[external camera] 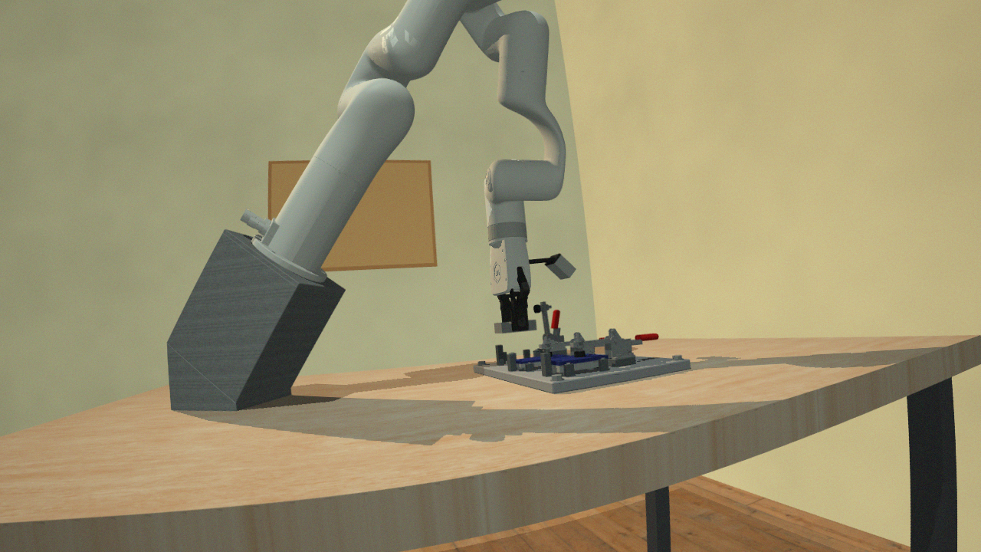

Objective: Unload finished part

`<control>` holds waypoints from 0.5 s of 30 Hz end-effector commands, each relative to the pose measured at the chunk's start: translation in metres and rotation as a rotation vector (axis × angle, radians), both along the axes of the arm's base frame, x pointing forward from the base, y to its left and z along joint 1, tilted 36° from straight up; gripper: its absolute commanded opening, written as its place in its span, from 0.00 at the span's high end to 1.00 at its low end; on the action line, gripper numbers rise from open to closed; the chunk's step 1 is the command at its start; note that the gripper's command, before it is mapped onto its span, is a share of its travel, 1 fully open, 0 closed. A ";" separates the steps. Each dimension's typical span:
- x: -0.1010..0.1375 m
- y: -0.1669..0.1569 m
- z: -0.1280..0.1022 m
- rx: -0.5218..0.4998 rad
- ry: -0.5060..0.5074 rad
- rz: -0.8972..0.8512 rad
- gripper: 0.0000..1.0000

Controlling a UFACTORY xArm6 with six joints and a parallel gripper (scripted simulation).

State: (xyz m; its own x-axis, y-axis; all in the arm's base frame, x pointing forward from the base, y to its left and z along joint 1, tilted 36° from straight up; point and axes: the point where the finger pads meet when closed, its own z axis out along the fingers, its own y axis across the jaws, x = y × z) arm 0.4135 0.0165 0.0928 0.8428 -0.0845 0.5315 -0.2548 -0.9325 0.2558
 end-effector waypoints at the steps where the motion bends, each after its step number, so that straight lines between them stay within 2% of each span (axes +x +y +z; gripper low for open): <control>1: -0.006 0.004 0.007 0.000 -0.001 0.001 1.00; 15: -0.010 0.006 0.012 0.001 -0.001 0.001 1.00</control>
